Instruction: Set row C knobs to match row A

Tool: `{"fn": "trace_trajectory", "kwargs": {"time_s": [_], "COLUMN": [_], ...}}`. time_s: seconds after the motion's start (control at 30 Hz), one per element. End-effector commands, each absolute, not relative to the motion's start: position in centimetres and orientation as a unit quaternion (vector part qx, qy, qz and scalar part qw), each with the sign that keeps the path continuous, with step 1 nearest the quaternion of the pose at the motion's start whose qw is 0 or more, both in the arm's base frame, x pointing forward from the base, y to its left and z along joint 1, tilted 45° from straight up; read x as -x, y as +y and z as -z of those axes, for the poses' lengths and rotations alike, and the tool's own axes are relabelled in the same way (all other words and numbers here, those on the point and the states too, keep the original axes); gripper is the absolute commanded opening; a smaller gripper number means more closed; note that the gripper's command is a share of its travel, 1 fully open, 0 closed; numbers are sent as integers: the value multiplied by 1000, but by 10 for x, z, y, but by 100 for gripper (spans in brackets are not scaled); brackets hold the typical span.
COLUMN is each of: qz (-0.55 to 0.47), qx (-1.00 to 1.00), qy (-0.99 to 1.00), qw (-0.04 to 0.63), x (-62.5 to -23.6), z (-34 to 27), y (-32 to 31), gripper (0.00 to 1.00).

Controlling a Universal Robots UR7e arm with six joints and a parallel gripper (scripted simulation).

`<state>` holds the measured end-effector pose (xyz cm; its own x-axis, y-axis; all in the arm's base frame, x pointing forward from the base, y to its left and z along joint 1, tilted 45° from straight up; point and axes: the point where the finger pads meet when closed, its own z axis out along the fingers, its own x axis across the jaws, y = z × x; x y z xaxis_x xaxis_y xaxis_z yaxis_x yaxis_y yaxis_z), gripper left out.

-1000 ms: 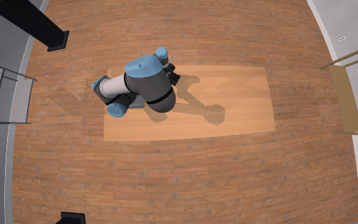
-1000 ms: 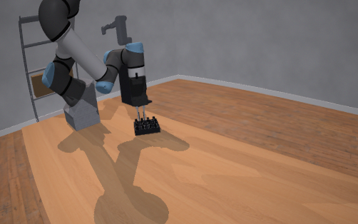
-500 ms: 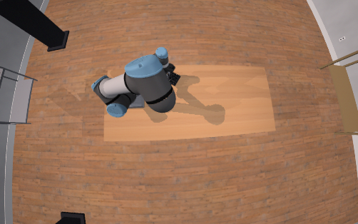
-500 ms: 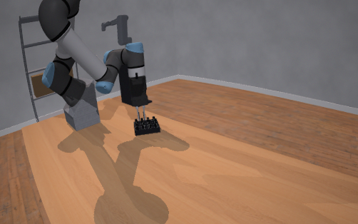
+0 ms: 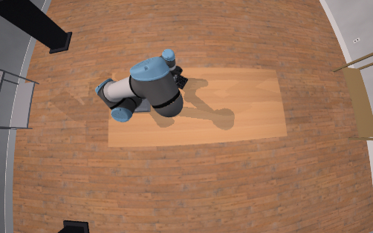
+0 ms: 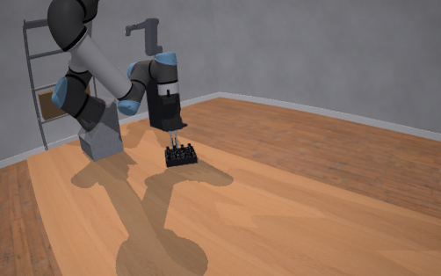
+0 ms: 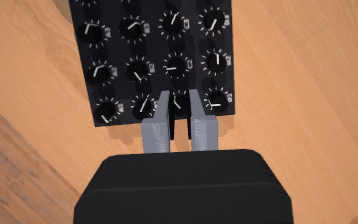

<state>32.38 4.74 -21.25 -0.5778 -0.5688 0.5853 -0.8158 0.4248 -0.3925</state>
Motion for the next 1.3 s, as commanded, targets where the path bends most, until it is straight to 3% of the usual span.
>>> {"fn": "trace_trajectory", "kwargs": {"time_s": [0.0, 1.27], "qz": [-333, -330], "qx": [-421, -433], "qy": [-823, -816], "qw": [187, 193], "x": [-322, -321], "z": [213, 212], "y": [46, 46], "gripper": [30, 30]}}
